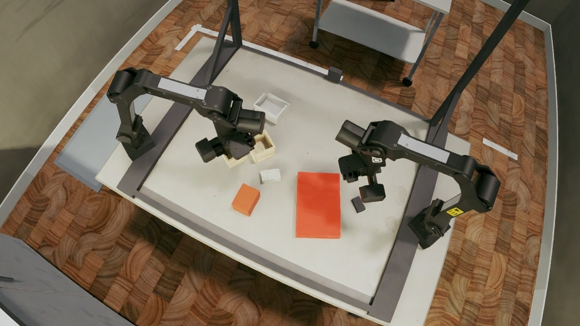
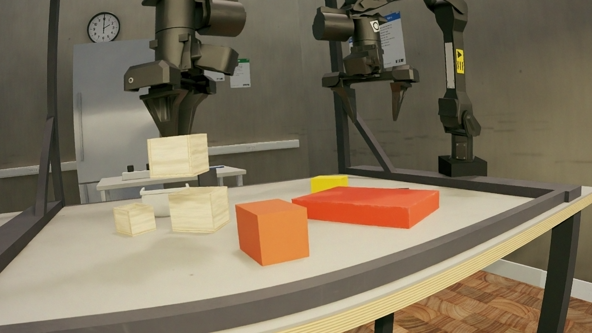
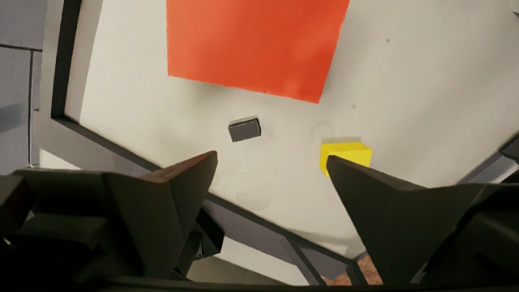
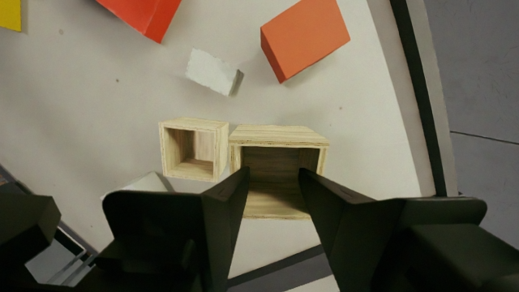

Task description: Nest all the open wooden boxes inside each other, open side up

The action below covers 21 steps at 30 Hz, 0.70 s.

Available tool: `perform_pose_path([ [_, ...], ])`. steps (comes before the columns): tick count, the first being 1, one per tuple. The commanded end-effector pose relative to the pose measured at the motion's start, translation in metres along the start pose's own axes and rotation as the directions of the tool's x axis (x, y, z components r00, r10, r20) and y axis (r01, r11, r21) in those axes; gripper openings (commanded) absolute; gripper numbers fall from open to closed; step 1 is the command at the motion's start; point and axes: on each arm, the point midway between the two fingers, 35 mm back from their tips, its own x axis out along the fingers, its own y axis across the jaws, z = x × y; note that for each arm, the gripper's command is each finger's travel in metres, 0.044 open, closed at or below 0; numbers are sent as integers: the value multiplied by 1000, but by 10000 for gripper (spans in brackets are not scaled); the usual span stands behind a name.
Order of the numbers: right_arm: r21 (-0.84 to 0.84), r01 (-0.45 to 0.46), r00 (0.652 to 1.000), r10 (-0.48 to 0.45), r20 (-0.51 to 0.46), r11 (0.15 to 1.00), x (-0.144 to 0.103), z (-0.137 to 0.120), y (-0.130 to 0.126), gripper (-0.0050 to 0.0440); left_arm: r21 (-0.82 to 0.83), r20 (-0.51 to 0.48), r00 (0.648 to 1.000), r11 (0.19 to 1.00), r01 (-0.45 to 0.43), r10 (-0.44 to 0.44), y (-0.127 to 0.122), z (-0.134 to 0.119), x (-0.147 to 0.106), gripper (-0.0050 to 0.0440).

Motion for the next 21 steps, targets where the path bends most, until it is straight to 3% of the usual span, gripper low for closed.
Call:
perform_pose_path([
  [1, 3, -4, 1000, 4, 8, 1000, -6, 3, 20, 263, -6, 16, 1000, 1000, 14, -14, 0, 1, -6, 400],
  [21, 3, -4, 1000, 4, 7, 1000, -8, -8, 88, 263, -6, 16, 1000, 1000, 14, -14, 0, 1, -6, 400],
])
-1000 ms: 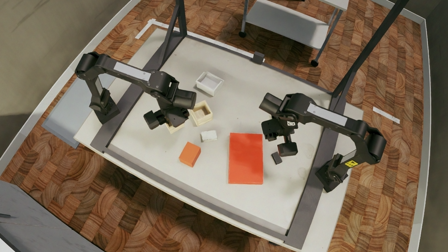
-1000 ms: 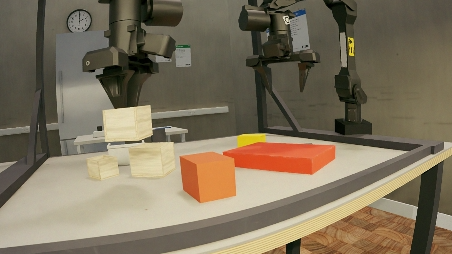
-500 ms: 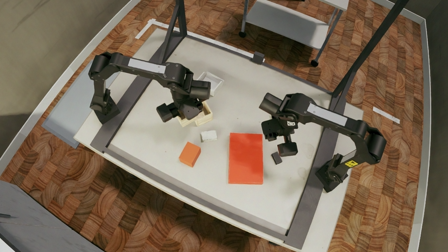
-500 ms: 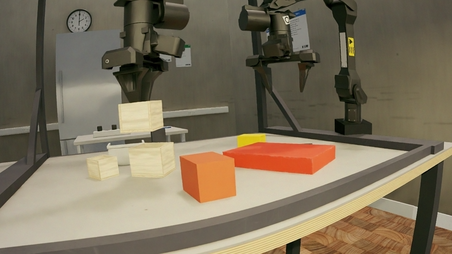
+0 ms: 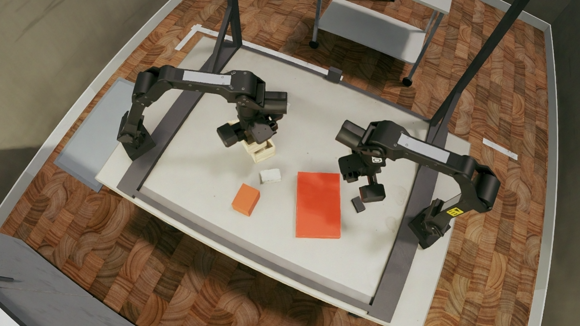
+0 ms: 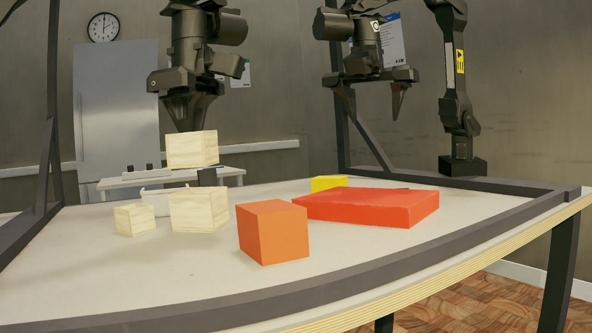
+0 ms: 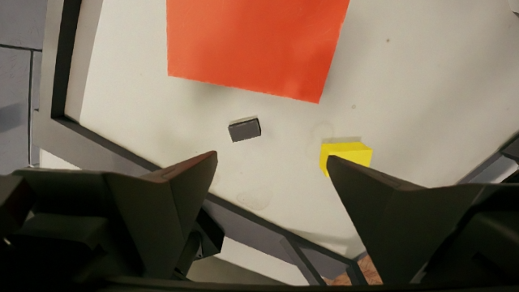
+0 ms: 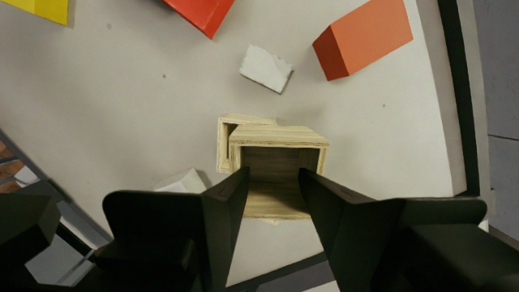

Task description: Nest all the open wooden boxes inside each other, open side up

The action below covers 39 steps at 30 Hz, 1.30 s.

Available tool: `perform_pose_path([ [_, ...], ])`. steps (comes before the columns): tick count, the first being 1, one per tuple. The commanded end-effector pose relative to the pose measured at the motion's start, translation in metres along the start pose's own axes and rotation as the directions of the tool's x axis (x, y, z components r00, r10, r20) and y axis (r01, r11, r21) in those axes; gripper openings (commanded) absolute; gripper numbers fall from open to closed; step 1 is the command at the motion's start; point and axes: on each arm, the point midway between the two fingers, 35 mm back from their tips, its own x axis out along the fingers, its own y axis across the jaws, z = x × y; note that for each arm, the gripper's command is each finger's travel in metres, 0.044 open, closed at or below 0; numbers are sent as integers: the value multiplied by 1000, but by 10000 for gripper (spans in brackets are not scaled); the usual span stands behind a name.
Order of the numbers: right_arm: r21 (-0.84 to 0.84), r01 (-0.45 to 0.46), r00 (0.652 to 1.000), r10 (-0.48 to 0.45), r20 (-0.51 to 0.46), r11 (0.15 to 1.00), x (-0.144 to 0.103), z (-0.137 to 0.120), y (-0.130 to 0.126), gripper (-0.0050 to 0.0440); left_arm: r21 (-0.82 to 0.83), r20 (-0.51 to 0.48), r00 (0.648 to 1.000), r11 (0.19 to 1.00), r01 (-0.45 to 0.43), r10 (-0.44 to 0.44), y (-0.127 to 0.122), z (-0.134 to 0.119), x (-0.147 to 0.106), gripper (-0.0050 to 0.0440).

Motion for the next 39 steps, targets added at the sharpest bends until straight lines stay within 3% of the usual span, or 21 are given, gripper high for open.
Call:
perform_pose_path([
  [1, 4, -4, 1000, 4, 8, 1000, -4, -2, 19, 263, -6, 16, 1000, 1000, 14, -14, 0, 1, -6, 400],
  [13, 3, -13, 1000, 13, 8, 1000, -7, -7, 30, 263, 0, 5, 1000, 1000, 27, -27, 0, 1, -1, 400],
  [20, 3, -13, 1000, 13, 8, 1000, -7, -7, 30, 263, 24, -3, 993, 993, 117, -117, -8, 15, 9, 400],
  [22, 3, -13, 1000, 13, 8, 1000, -7, -7, 30, 263, 43, 4, 984, 983, 180, -180, -12, 24, 13, 400],
  [25, 3, -13, 1000, 13, 8, 1000, -7, -7, 30, 263, 87, 30, 954, 952, 294, -298, -18, 43, 19, 400],
  [30, 3, -13, 1000, 13, 8, 1000, -7, -7, 30, 263, 193, 98, 873, 869, 455, -479, -21, 77, 23, 400],
  [35, 3, -13, 1000, 13, 8, 1000, -7, -7, 30, 263, 317, 177, 774, 780, 540, -608, -15, 107, 21, 400],
  [37, 3, -13, 1000, 13, 8, 1000, -7, -7, 30, 263, 317, 177, 774, 780, 540, -608, -15, 107, 21, 400],
  [39, 3, -13, 1000, 13, 8, 1000, -7, -7, 30, 263, 388, 216, 719, 733, 558, -661, -13, 120, 18, 400],
])
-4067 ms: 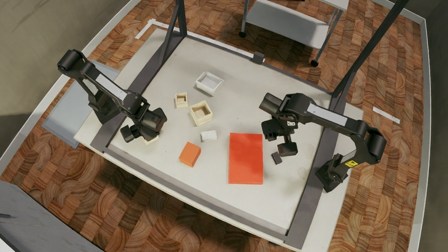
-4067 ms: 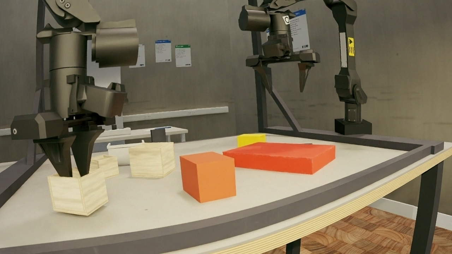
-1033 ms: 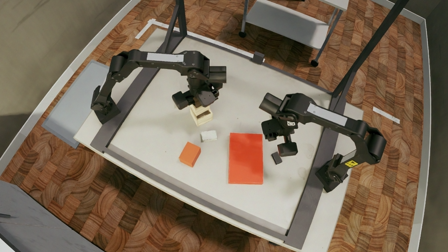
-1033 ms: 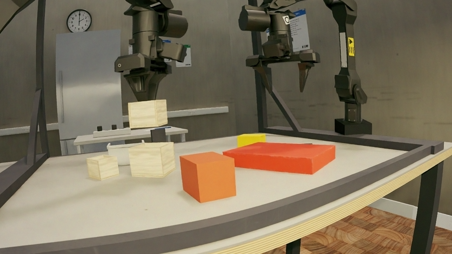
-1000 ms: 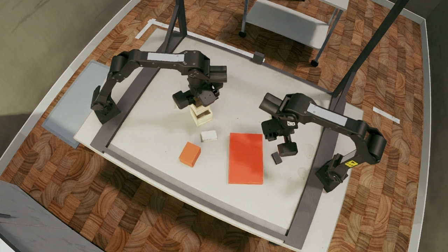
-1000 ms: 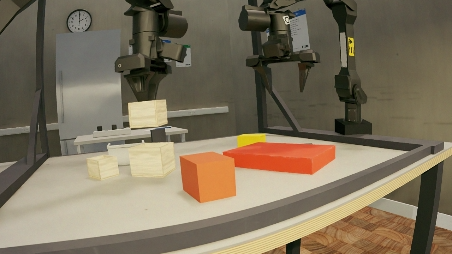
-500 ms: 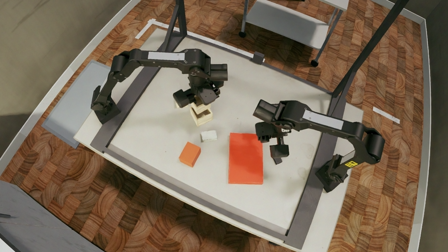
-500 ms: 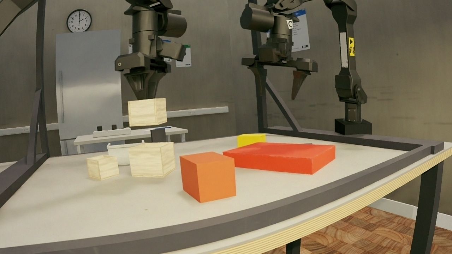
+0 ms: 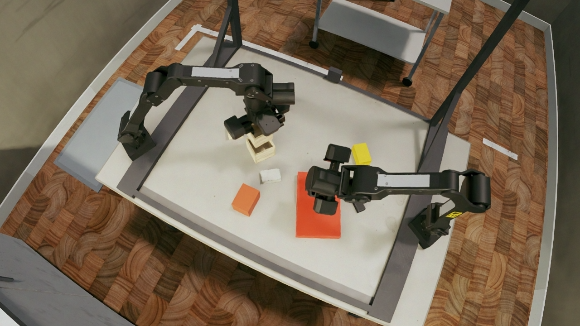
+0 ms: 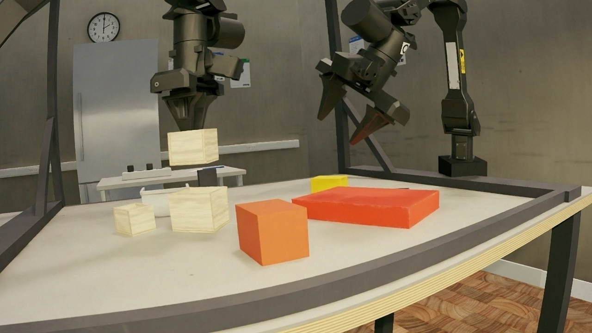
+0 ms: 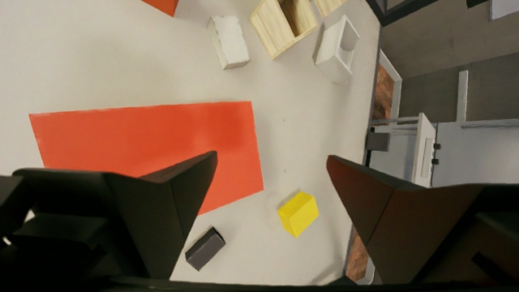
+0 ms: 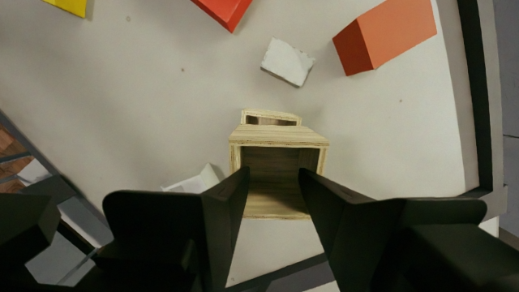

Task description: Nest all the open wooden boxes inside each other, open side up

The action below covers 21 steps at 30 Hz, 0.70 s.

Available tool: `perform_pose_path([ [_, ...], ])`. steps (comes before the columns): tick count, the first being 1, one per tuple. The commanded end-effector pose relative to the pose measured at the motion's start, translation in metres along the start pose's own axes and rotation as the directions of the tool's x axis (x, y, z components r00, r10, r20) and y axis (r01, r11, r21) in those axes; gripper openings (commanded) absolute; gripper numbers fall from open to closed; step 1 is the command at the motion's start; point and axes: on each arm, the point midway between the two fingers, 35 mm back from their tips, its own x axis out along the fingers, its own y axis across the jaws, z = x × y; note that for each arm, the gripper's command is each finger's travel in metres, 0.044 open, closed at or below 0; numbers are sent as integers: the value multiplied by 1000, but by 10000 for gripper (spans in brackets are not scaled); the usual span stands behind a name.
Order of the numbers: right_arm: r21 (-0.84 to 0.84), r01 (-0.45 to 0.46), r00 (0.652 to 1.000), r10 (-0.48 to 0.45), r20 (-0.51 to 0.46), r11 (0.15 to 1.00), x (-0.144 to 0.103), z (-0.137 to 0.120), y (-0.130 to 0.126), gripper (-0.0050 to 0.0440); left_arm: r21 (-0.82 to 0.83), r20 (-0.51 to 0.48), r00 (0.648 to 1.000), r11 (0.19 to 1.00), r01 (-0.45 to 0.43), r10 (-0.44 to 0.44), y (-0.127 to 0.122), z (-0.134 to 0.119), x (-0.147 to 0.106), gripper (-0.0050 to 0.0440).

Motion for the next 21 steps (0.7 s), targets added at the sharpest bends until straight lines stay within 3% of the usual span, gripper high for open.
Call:
perform_pose_path([
  [1, 5, -12, 1000, 12, 9, 1000, -5, 2, 2, 263, 125, 106, 985, 985, 121, -135, 7, 24, 0, 400],
  [5, 5, -12, 1000, 12, 9, 1000, -5, 2, 2, 263, 262, 194, 951, 947, 184, -239, 16, 40, -7, 400],
  [10, 5, -12, 1000, 12, 9, 1000, -5, 2, 2, 263, 434, 288, 893, 879, 200, -345, 27, 55, -19, 400],
  [13, 5, -12, 1000, 12, 9, 1000, -5, 2, 2, 263, 534, 334, 852, 826, 181, -403, 34, 62, -29, 400],
  [15, 5, -12, 1000, 12, 9, 1000, -5, 2, 2, 263, 534, 334, 852, 826, 181, -403, 34, 62, -29, 400],
  [21, 5, -12, 1000, 12, 9, 1000, -5, 2, 2, 263, 729, 407, 754, 681, 73, -516, 51, 69, -52, 400],
])
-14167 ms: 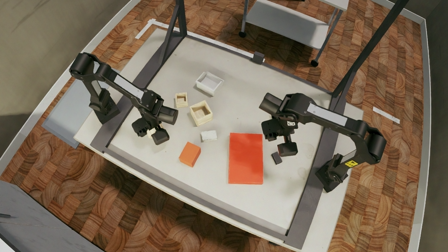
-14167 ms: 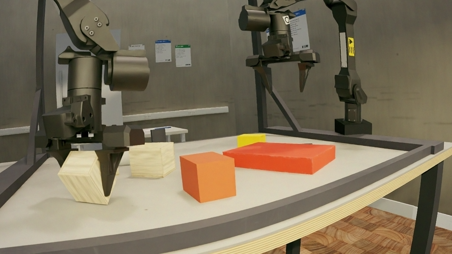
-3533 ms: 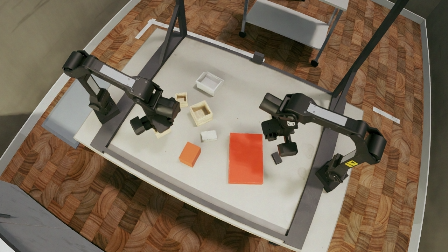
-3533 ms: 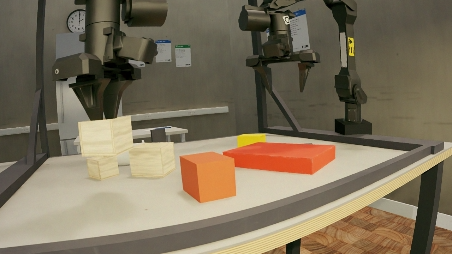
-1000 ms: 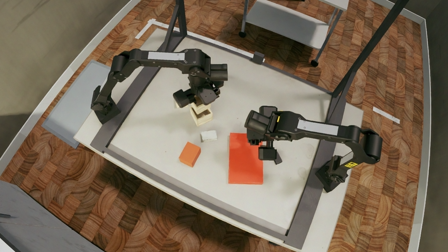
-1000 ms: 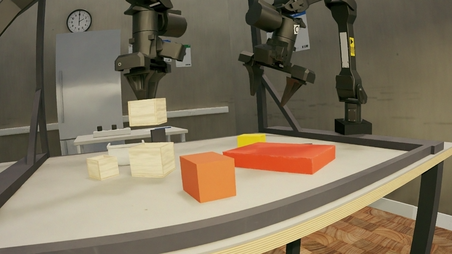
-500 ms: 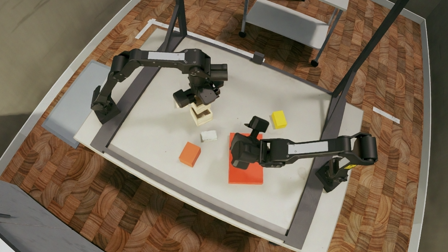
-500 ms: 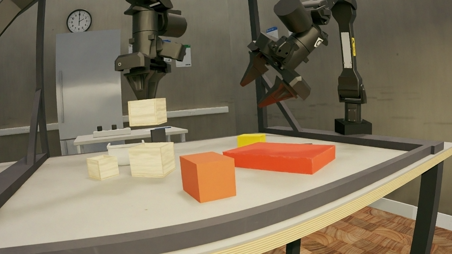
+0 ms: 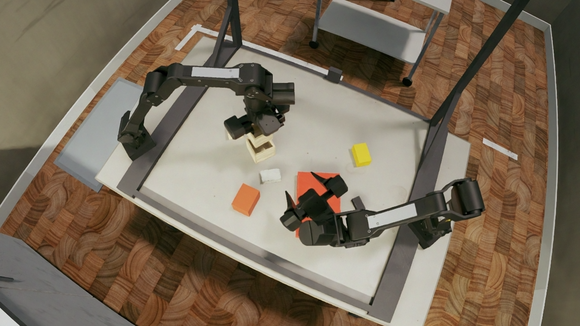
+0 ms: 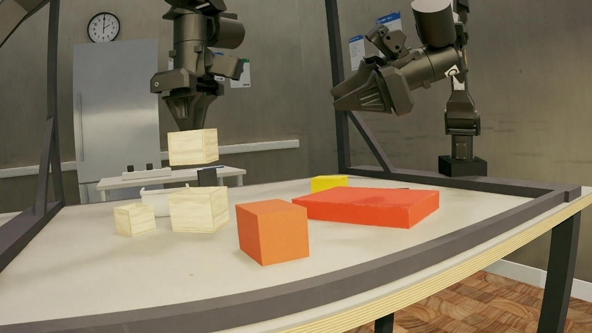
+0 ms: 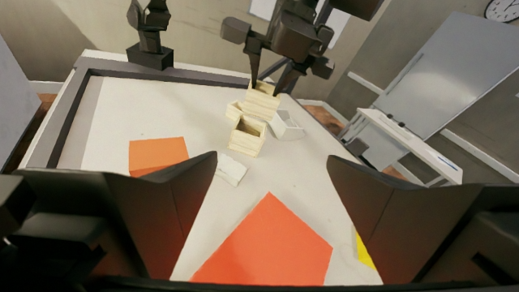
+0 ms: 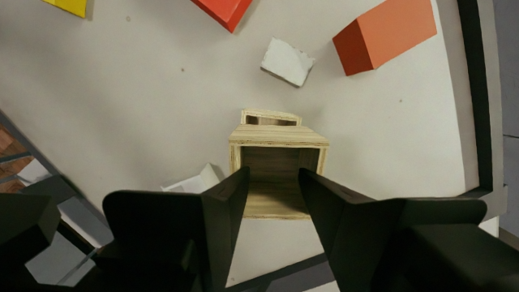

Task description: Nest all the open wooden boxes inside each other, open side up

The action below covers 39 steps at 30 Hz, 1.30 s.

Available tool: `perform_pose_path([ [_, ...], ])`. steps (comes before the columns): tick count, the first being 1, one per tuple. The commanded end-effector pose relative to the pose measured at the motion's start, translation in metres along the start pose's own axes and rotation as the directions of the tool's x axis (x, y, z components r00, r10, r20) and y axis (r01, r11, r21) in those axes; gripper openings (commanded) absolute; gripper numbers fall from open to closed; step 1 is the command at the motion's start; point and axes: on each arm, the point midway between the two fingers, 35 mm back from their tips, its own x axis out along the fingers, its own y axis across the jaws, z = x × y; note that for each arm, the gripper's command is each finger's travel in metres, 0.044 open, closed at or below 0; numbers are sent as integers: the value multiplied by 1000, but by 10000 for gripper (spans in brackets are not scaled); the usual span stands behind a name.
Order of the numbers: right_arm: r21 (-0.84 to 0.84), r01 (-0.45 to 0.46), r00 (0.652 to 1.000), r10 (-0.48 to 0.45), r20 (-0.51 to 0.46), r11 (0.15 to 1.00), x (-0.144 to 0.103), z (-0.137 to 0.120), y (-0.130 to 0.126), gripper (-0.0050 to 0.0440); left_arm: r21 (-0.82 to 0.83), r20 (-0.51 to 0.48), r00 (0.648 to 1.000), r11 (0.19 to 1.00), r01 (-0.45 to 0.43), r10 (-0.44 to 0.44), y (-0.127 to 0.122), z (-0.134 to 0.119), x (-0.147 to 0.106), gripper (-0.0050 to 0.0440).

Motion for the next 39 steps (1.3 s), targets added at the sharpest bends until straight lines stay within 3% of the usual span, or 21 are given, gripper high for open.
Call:
perform_pose_path([
  [1, 5, -12, 1000, 12, 9, 1000, -5, 2, 2, 263, 173, 111, 993, 984, 28, -48, 9, 7, -16, 400],
  [7, 5, -12, 1000, 12, 9, 1000, -5, 2, 2, 263, 311, 173, 981, 950, 26, -83, 13, 9, -31, 400],
  [20, -25, -5, 1000, 5, 8, 1000, 0, 3, 4, 263, 336, 181, 980, 942, 18, -83, 12, 17, -33, 400],
  [29, -235, 0, 1000, 1, 5, 972, 1, 2, 4, 263, 336, 181, 980, 942, 18, -83, 12, 17, -33, 400],
  [39, -551, 1, 1000, 2, 5, 834, 1, 2, 4, 263, 336, 181, 980, 942, 18, -83, 12, 17, -33, 400],
])
